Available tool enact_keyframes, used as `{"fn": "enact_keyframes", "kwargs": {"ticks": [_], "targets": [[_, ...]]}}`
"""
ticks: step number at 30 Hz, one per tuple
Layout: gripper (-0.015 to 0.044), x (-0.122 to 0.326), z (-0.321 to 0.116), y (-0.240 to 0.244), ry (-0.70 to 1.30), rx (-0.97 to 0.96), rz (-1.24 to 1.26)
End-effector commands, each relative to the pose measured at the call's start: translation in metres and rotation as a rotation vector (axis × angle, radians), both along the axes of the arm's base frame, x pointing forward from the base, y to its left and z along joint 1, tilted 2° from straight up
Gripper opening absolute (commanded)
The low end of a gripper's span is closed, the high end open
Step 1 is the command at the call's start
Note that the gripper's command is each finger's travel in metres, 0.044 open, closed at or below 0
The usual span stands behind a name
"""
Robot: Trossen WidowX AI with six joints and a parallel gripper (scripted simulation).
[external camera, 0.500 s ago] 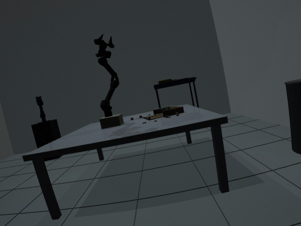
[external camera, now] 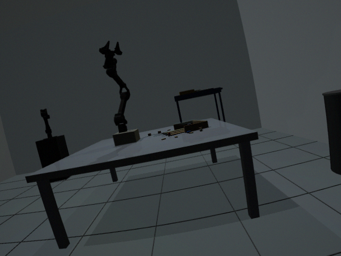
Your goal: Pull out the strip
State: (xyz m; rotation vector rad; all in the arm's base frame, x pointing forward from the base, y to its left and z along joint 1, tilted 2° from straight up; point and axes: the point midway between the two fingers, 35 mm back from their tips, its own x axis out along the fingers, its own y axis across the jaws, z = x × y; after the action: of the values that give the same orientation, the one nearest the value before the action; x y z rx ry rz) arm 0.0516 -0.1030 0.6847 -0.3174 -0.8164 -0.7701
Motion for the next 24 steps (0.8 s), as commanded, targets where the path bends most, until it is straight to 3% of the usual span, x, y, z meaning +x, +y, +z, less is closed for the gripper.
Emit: {"fn": "enact_keyframes", "kwargs": {"ticks": [1, 13, 24], "targets": [[0.0400, -0.006, -0.026, -0.044, -0.063, 0.101, 0.074], [0.0400, 0.048, -0.108, -0.119, -0.031, 0.324, 0.205], [0.0400, 0.155, -0.235, -0.137, 0.199, 0.608, 0.342]]}}
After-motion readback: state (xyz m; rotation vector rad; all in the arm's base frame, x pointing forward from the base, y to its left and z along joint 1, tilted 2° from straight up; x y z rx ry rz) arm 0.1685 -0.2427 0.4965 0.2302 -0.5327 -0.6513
